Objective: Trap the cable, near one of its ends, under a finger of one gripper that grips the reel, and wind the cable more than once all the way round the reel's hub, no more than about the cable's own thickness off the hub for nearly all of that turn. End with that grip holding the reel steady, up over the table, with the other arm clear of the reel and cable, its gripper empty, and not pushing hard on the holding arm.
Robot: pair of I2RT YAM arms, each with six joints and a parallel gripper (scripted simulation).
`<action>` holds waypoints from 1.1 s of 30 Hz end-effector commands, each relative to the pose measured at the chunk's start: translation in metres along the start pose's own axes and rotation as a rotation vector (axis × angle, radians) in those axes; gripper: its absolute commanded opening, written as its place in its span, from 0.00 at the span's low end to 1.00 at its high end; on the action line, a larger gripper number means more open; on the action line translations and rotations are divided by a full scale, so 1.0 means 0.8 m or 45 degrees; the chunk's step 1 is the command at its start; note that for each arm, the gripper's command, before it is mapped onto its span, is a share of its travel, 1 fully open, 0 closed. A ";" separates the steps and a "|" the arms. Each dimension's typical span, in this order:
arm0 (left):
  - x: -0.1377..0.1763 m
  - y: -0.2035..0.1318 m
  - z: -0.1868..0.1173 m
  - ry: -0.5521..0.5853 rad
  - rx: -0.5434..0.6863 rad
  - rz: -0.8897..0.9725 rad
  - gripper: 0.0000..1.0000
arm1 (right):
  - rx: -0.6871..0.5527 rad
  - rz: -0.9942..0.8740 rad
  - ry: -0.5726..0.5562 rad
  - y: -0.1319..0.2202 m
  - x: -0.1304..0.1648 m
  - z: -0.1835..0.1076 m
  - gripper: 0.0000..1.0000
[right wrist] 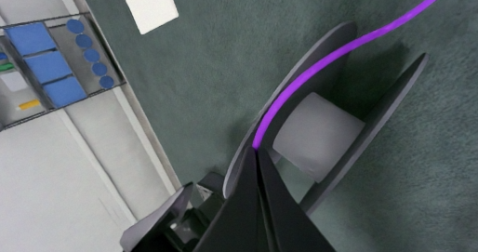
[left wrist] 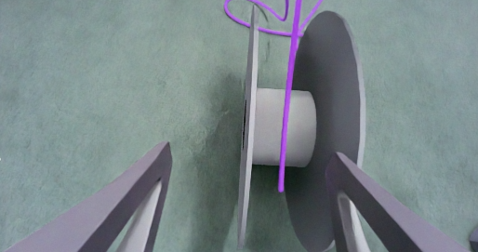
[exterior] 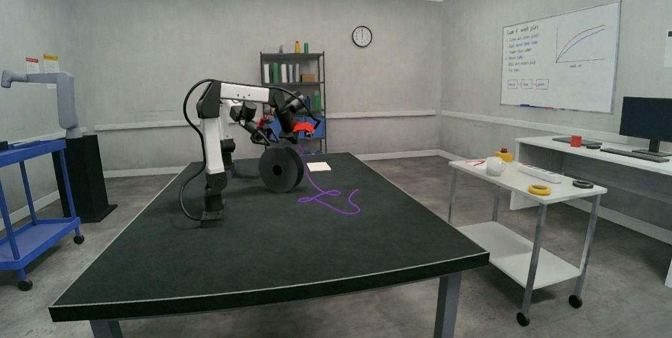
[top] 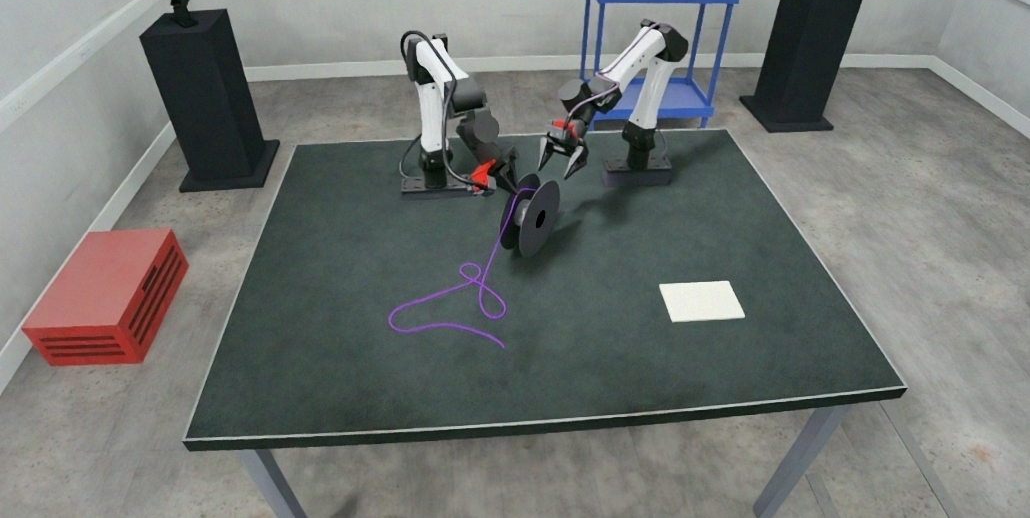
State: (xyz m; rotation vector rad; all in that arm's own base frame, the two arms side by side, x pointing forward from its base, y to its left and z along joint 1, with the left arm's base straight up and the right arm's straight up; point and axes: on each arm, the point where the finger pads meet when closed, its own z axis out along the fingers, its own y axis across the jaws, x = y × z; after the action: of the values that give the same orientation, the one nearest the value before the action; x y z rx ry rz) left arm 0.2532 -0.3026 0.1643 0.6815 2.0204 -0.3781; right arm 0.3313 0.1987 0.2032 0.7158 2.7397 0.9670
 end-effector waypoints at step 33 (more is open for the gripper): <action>-0.002 -0.001 0.002 0.000 0.003 0.000 0.75 | -0.001 -0.007 0.011 -0.004 -0.004 0.014 0.00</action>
State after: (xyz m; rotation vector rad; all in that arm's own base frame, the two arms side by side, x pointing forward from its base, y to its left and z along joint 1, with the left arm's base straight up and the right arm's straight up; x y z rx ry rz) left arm 0.2529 -0.3030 0.1651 0.6836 2.0213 -0.3778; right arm 0.3300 0.2008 0.2026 0.7085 2.7431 0.9690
